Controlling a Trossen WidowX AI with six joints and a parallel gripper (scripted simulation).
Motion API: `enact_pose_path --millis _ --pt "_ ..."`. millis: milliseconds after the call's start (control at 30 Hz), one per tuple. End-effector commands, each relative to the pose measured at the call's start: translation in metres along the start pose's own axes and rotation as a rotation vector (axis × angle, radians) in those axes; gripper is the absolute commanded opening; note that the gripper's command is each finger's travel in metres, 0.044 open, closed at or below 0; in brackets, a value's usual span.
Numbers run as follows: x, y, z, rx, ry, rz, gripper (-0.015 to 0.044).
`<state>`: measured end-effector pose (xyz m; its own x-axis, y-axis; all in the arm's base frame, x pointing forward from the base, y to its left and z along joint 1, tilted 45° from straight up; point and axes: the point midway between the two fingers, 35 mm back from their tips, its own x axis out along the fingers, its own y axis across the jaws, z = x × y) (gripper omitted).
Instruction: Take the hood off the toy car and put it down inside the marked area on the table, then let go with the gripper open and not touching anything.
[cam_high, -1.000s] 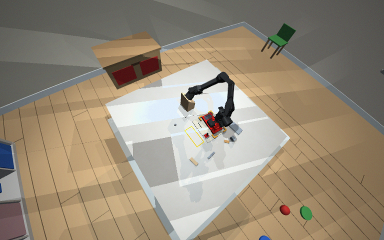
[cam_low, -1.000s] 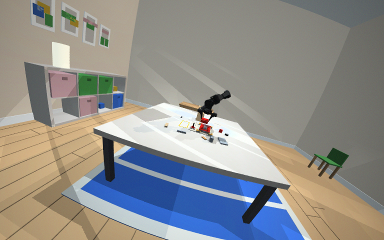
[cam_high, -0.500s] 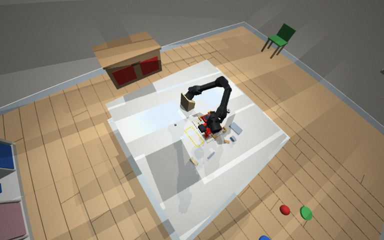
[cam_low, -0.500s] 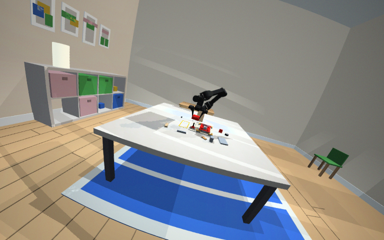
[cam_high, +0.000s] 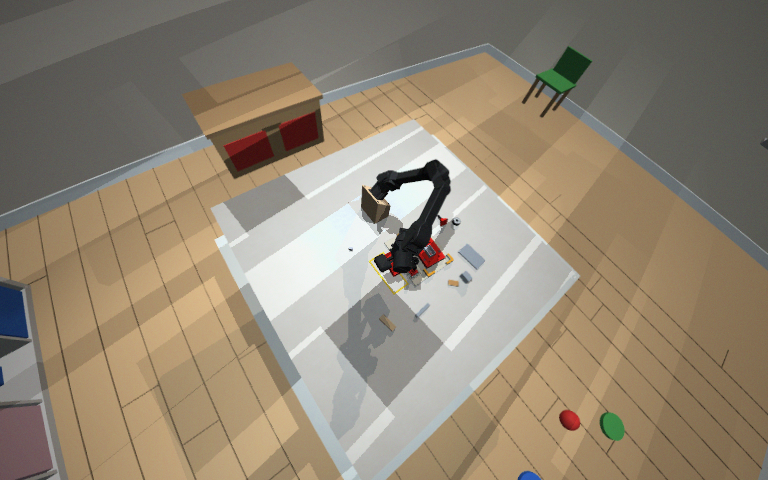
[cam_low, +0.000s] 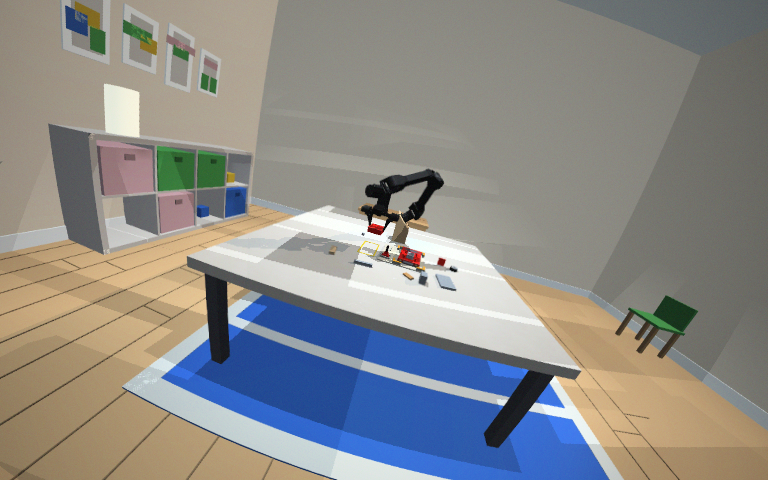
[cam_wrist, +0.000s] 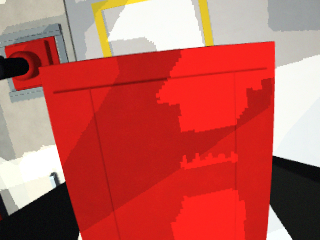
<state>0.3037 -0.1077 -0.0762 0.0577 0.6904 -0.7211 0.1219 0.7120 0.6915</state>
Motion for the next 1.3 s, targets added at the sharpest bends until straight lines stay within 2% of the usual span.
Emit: enact_pose_path --millis 0,1267 --pt "0.000 -0.014 -0.003 -0.009 -0.002 -0.002 0.0000" --pt "0.028 -0.014 -0.001 -0.009 -0.003 -0.003 0.0000"
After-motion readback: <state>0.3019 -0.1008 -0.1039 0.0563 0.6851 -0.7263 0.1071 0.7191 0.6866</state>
